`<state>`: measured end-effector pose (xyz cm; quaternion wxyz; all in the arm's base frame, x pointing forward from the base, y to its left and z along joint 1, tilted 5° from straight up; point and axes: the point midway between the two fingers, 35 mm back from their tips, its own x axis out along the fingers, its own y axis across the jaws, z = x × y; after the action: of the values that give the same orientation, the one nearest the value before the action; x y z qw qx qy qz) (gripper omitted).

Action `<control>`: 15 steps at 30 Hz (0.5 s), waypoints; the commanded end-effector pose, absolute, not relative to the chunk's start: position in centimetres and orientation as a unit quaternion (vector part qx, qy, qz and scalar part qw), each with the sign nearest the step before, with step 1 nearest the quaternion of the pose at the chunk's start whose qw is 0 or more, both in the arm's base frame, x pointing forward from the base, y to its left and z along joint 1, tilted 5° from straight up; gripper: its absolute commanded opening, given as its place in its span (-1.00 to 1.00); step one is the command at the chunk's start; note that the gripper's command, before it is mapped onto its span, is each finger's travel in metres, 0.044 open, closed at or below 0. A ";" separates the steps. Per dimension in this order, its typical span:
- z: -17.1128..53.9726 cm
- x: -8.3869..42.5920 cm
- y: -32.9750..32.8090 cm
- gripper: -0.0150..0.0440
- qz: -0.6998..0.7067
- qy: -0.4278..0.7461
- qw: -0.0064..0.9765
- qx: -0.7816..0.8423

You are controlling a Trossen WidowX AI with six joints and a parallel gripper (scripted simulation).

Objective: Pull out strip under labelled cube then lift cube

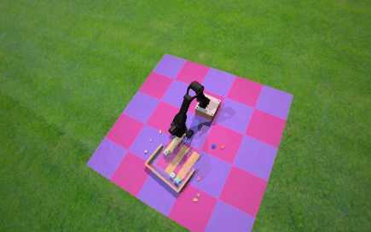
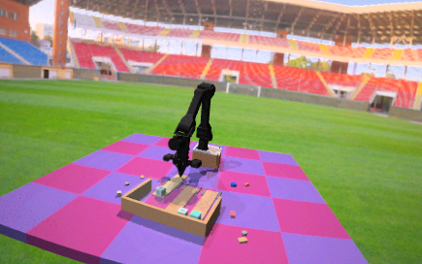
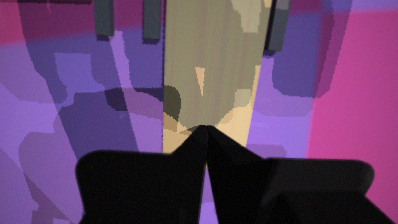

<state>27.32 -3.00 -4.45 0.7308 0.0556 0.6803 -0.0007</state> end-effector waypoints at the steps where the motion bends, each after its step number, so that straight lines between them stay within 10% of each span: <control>1: -5.2 25.7 -2.8 -0.49 0.001 0.695 0.717 0.055; 15: -5.2 24.2 -2.7 -0.49 0.001 0.695 0.717 0.055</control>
<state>25.75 -2.87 -4.51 0.7303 0.0556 0.6808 -0.0008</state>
